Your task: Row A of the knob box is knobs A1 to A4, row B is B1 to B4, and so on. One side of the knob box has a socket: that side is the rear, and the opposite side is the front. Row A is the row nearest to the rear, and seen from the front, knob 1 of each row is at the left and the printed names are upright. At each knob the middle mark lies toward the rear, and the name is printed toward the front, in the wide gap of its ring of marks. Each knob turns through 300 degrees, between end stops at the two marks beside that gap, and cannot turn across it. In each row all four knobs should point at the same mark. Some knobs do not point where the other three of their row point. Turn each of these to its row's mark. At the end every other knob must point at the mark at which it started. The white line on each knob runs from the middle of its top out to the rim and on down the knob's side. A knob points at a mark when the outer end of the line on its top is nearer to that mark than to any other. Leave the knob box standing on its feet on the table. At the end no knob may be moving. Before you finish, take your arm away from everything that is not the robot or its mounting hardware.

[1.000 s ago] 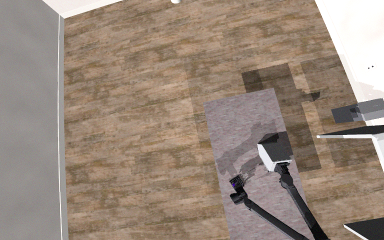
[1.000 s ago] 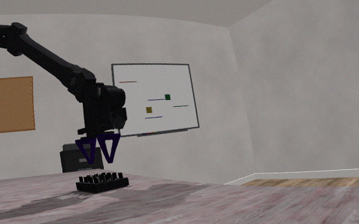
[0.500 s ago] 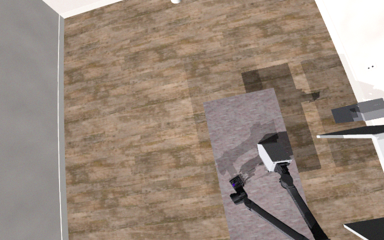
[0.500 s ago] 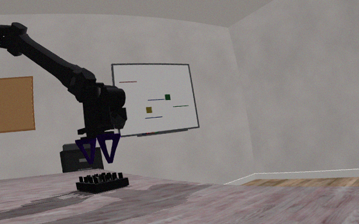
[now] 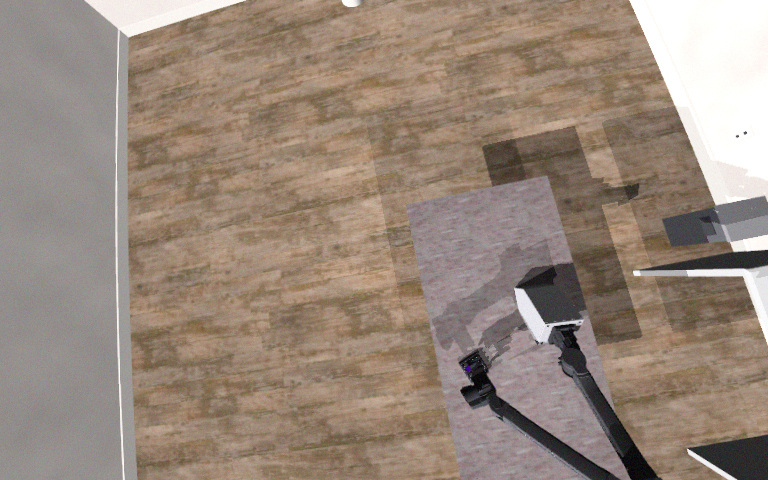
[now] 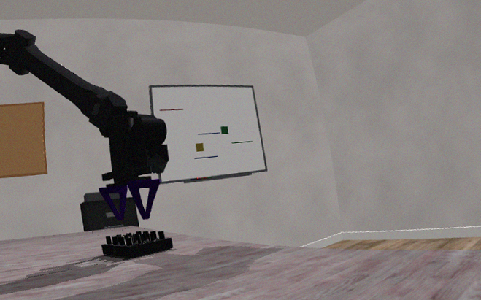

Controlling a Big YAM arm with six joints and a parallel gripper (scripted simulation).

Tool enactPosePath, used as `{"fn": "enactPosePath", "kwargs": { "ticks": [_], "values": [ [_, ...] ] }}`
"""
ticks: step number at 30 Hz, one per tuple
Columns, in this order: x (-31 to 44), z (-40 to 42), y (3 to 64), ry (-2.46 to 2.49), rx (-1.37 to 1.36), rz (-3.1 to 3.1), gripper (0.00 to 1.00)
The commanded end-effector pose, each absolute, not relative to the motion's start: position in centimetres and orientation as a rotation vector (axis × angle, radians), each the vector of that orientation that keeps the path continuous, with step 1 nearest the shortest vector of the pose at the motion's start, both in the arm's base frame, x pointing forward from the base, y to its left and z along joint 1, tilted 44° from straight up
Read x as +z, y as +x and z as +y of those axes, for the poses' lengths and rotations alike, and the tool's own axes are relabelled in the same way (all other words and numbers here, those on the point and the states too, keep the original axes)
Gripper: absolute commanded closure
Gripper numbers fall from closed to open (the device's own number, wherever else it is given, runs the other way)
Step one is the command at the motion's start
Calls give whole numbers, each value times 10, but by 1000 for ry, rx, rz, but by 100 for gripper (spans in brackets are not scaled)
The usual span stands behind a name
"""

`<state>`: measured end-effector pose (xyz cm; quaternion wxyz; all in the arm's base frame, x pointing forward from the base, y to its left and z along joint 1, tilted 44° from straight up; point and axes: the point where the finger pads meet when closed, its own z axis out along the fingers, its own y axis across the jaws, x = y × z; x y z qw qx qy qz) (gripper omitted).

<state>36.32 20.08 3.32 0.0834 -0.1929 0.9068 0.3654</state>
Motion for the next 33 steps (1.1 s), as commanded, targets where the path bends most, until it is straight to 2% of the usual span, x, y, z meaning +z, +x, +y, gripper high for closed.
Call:
{"fn": "enactPosePath", "kwargs": {
  "ticks": [1, 33],
  "values": [
    [42, 190, 369, -559, 1072, 2673, 0],
    [28, 180, 331, -562, 1075, 2670, 0]
  ]
}}
